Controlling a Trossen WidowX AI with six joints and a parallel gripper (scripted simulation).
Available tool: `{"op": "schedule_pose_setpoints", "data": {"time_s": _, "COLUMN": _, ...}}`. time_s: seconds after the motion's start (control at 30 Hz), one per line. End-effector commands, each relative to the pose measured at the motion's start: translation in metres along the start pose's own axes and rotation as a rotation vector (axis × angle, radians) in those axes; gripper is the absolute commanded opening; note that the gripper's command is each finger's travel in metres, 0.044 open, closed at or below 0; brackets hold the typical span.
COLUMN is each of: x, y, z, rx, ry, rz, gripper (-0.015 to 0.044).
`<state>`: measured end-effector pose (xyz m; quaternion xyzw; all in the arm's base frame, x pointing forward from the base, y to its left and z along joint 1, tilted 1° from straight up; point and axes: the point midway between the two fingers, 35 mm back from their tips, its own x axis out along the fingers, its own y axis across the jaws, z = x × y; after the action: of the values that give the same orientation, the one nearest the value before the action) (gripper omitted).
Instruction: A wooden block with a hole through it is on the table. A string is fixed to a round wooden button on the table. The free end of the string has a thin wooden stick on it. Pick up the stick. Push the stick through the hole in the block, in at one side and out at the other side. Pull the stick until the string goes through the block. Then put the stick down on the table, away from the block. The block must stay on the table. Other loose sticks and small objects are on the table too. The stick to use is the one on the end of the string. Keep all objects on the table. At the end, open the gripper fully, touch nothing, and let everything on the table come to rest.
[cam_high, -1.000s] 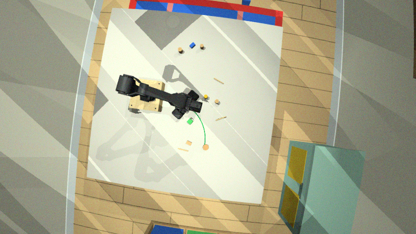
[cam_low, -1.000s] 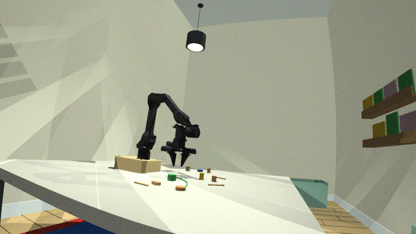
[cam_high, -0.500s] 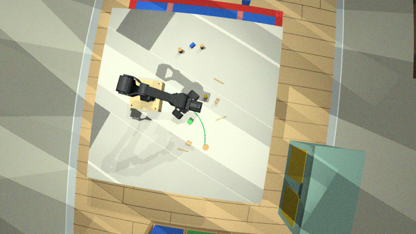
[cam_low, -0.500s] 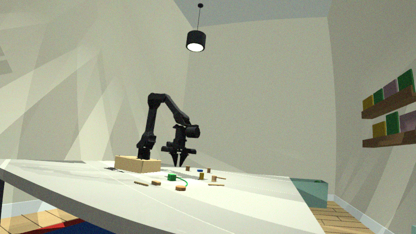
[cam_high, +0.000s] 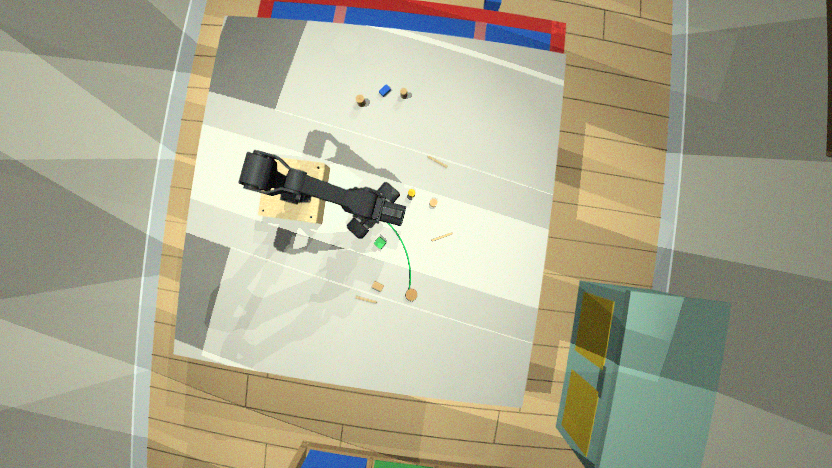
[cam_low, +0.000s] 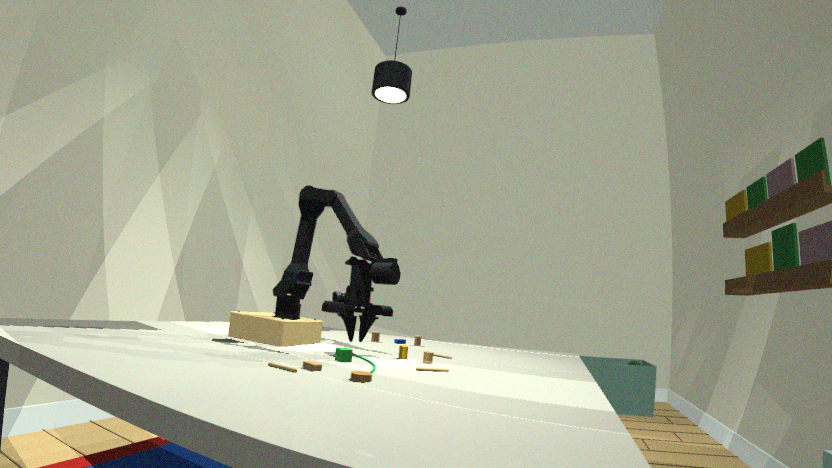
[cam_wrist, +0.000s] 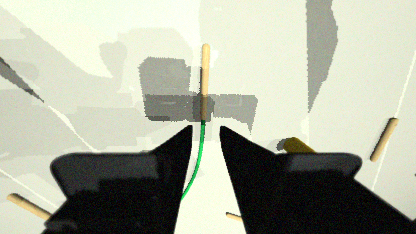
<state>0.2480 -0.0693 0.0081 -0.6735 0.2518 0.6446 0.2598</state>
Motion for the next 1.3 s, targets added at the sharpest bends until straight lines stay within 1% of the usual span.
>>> {"op": "schedule_pose_setpoints", "data": {"time_s": 0.0, "x": 0.009, "y": 0.001, "z": 0.002, "rx": -0.005, "ry": -0.010, "rz": 0.003, "gripper": 0.0123}}
{"op": "schedule_pose_setpoints", "data": {"time_s": 0.57, "x": 0.036, "y": 0.002, "z": 0.004, "rx": -0.005, "ry": -0.010, "rz": 0.003, "gripper": 0.0123}}
{"op": "schedule_pose_setpoints", "data": {"time_s": 0.83, "x": 0.037, "y": 0.002, "z": 0.004, "rx": -0.005, "ry": -0.010, "rz": 0.003, "gripper": 0.0123}}
{"op": "schedule_pose_setpoints", "data": {"time_s": 0.97, "x": 0.035, "y": 0.002, "z": 0.004, "rx": -0.001, "ry": -0.006, "rz": 0.003, "gripper": 0.0018}}
{"op": "schedule_pose_setpoints", "data": {"time_s": 1.0, "x": 0.035, "y": 0.002, "z": 0.004, "rx": -0.001, "ry": -0.006, "rz": 0.003, "gripper": 0.0000}}
{"op": "schedule_pose_setpoints", "data": {"time_s": 1.27, "x": 0.035, "y": 0.002, "z": 0.004, "rx": -0.001, "ry": -0.006, "rz": 0.003, "gripper": 0.0000}}
